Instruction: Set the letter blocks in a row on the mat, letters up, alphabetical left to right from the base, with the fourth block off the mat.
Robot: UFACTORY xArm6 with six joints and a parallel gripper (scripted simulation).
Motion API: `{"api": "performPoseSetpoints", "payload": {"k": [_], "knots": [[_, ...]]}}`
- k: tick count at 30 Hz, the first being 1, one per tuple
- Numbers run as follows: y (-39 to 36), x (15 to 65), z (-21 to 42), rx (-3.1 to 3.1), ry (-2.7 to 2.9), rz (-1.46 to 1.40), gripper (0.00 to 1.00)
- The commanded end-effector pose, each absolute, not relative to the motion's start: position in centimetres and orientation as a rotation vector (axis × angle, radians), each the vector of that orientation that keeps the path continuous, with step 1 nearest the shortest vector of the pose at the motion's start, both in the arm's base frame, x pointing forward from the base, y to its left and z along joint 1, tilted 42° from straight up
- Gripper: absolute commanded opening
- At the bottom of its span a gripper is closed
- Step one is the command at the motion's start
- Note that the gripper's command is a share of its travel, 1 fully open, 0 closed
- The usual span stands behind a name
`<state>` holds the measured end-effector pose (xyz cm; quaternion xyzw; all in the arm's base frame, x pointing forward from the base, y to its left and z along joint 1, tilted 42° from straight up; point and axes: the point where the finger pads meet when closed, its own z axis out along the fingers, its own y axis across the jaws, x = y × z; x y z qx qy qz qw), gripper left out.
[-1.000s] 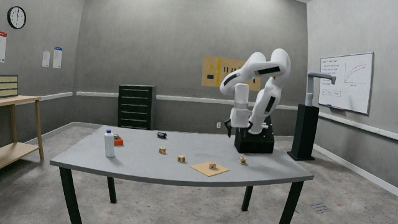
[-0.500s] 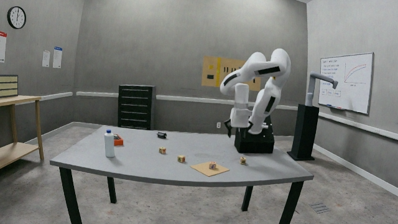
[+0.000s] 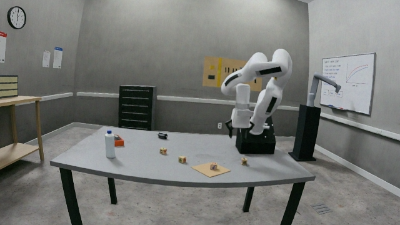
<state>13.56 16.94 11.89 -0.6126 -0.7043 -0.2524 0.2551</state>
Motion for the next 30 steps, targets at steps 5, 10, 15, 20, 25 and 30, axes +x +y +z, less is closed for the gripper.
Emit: {"api": "performPoseSetpoints", "payload": {"k": [5, 10, 15, 20, 25, 30], "knots": [[16.9, 13.6, 11.9, -1.664, -1.913, -0.687, 1.00], [16.9, 13.6, 11.9, -1.664, -1.913, -0.687, 1.00], [16.9, 13.7, 11.9, -1.664, -1.913, -0.687, 1.00], [16.5, 16.3, 12.5, -1.666, -1.913, -0.689, 1.00], [16.0, 20.6, 13.2, -1.668, -1.914, -0.691, 1.00], [15.8, 23.6, 13.6, -1.669, -1.914, -0.692, 1.00]]}}
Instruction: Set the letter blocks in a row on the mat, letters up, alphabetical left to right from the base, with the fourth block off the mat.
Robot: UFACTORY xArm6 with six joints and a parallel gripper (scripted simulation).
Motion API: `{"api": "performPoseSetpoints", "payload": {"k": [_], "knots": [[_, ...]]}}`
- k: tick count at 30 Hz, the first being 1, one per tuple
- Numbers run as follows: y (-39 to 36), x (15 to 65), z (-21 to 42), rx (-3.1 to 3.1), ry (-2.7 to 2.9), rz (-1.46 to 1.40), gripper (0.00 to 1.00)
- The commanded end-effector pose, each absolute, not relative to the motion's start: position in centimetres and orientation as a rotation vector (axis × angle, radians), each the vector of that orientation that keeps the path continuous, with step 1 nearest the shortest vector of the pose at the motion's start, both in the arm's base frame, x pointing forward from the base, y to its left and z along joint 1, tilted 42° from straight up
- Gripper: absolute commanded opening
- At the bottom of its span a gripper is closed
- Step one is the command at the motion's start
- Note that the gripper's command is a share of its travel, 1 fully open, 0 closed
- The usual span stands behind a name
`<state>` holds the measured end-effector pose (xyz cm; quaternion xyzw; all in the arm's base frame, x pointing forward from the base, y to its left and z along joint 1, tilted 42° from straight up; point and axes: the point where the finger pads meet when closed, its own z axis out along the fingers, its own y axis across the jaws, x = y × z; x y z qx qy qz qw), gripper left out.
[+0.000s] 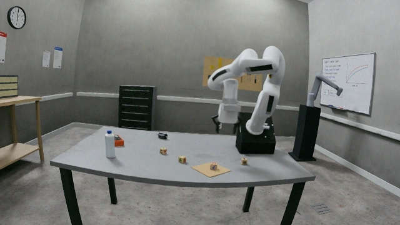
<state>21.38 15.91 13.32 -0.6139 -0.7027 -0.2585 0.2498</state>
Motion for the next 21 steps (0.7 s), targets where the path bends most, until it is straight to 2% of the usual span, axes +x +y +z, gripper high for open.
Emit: {"api": "performPoseSetpoints", "payload": {"k": [1, 3, 21], "knots": [[15.8, 23.6, 13.6, -1.669, -1.914, -0.692, 1.00], [15.7, 26.2, 13.9, -1.669, -1.914, -0.693, 1.00], [16.9, 37.0, 14.3, -1.668, -1.914, -0.694, 1.00]]}}
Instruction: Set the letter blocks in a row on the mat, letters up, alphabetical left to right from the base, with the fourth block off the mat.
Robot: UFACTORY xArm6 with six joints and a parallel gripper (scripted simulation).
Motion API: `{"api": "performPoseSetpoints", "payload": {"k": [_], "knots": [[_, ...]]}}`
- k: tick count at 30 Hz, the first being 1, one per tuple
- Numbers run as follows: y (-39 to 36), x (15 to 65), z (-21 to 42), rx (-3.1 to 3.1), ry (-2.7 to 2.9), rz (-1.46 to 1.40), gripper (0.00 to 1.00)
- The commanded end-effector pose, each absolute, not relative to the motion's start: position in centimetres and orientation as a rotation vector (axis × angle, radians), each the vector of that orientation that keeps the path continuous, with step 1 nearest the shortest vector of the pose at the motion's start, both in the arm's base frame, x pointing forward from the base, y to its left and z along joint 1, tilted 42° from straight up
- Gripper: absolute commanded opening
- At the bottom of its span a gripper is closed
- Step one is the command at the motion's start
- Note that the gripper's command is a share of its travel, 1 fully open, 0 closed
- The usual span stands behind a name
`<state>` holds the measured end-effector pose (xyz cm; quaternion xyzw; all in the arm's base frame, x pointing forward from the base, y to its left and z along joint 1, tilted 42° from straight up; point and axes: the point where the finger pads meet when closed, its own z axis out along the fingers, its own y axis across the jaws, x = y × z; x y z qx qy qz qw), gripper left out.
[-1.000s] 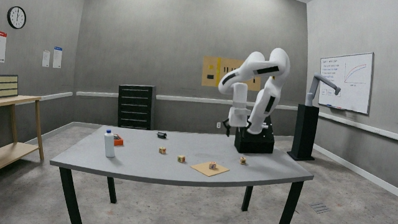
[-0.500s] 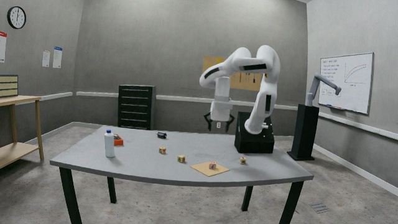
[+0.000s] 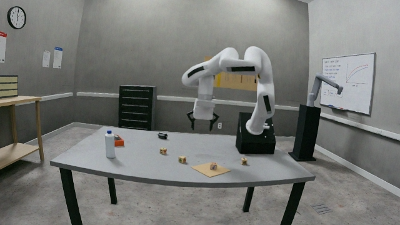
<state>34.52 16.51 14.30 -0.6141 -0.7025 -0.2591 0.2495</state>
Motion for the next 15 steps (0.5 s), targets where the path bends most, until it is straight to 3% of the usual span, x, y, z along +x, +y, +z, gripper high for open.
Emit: {"api": "performPoseSetpoints", "payload": {"k": [1, 15], "knots": [[17.0, 37.6, 14.3, -1.668, -1.914, -0.694, 1.00], [19.3, 44.1, 13.5, -1.666, -1.914, -0.691, 1.00]]}}
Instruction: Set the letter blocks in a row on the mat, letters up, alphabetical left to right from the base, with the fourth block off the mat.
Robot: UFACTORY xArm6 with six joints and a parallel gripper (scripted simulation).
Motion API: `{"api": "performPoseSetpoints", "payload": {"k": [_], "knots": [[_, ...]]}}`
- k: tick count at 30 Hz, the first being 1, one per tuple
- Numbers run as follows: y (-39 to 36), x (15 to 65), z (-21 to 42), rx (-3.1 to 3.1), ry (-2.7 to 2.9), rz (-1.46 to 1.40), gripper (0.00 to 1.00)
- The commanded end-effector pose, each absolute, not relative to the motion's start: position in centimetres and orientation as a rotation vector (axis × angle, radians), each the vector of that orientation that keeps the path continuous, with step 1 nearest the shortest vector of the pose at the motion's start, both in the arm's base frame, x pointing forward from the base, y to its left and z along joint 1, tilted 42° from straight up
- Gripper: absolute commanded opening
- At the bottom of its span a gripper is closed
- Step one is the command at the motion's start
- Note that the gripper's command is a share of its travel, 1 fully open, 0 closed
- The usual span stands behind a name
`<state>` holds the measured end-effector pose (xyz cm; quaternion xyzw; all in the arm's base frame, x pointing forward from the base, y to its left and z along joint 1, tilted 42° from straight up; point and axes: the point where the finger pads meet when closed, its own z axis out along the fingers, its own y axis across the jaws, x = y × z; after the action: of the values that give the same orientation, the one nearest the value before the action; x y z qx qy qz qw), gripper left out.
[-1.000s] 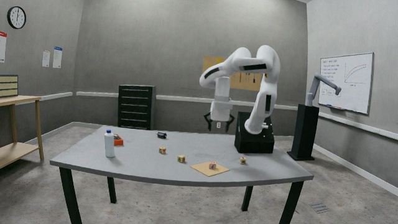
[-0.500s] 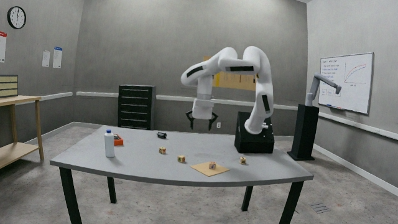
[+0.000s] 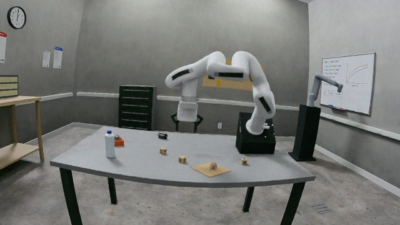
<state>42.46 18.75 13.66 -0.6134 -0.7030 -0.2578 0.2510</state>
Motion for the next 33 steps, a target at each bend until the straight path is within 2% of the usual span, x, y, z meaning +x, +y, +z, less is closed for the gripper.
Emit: {"api": "performPoseSetpoints", "payload": {"k": [1, 7, 33], "knots": [[19.6, 44.9, 13.4, -1.666, -1.914, -0.691, 1.00], [20.5, 46.5, 13.0, -1.665, -1.914, -0.689, 1.00], [20.5, 46.6, 13.0, -1.665, -1.914, -0.689, 1.00]]}}
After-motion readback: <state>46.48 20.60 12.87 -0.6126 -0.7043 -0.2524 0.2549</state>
